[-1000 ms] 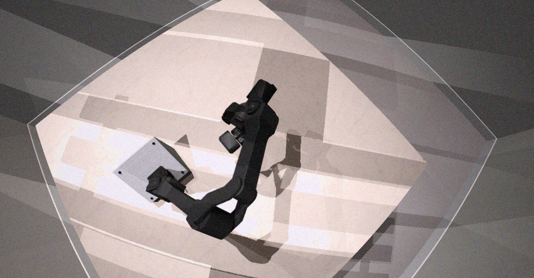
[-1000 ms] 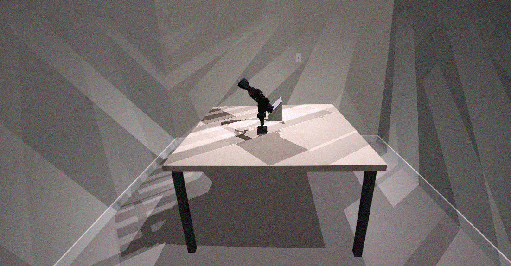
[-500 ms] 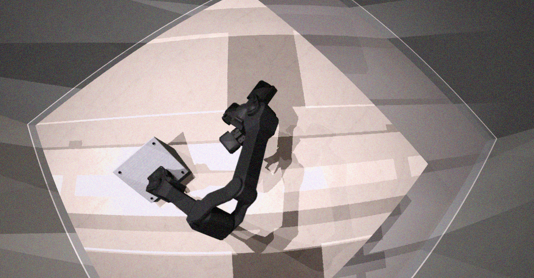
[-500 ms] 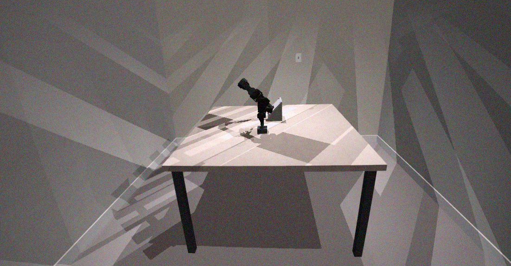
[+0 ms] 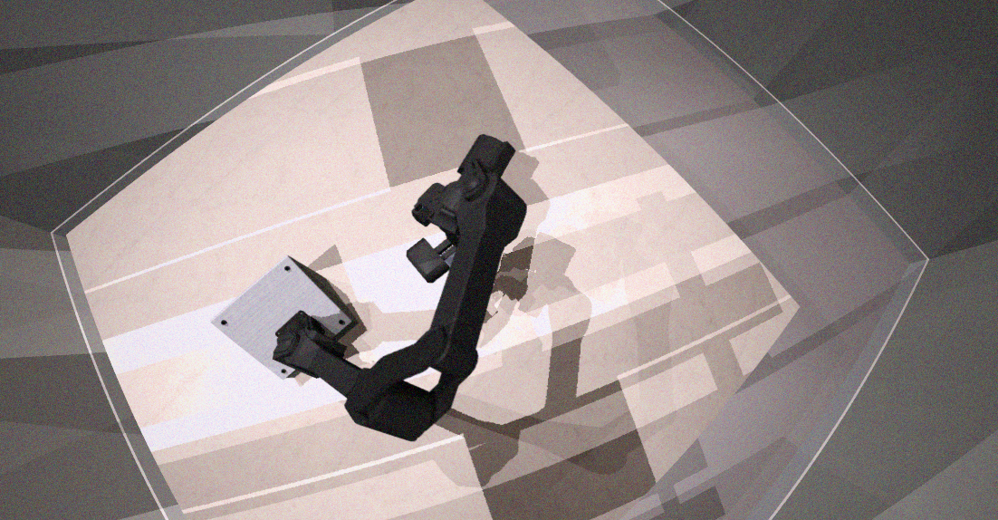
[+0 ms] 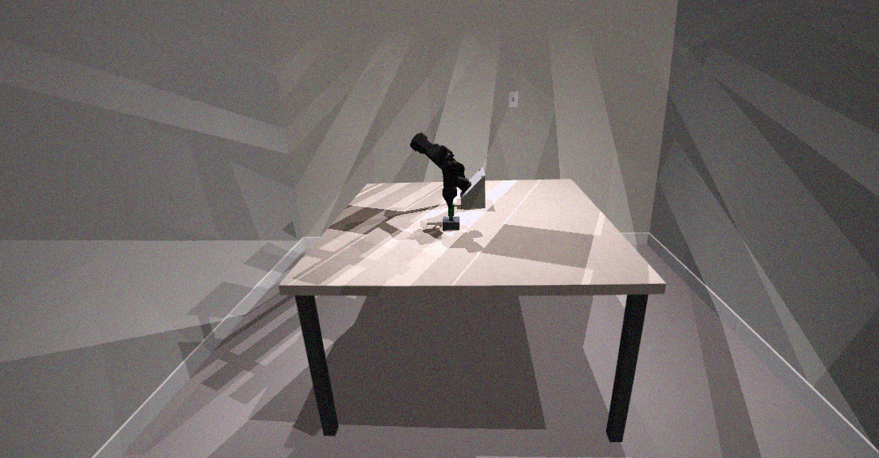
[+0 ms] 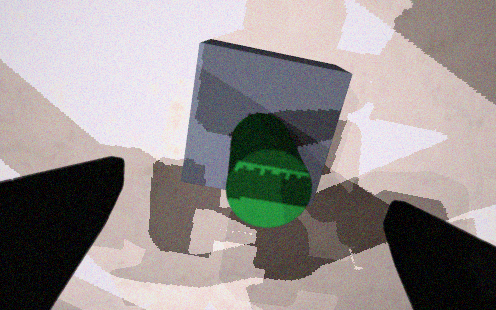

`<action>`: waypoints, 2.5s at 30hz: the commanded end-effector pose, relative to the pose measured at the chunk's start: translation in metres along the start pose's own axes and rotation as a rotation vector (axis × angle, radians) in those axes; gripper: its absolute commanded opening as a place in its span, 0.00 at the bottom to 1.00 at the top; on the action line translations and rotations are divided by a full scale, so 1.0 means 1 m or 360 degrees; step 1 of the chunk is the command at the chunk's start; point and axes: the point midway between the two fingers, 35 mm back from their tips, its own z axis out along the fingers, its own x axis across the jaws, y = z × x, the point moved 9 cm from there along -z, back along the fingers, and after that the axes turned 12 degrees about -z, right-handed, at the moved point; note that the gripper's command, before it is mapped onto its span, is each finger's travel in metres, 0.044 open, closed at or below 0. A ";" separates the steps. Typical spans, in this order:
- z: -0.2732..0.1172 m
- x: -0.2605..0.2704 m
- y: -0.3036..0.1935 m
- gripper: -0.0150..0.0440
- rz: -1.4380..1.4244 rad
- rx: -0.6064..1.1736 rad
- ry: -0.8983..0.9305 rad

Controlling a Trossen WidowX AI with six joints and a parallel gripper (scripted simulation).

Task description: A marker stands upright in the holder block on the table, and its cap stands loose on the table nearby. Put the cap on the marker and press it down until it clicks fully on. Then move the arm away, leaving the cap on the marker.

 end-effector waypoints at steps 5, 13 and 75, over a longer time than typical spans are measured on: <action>-0.041 0.002 0.001 1.00 0.0005 -0.0007 -0.0029; -0.037 0.001 0.002 0.64 0.1032 -0.0014 -0.0028; -0.033 -0.002 0.004 0.25 0.2470 -0.0069 -0.0060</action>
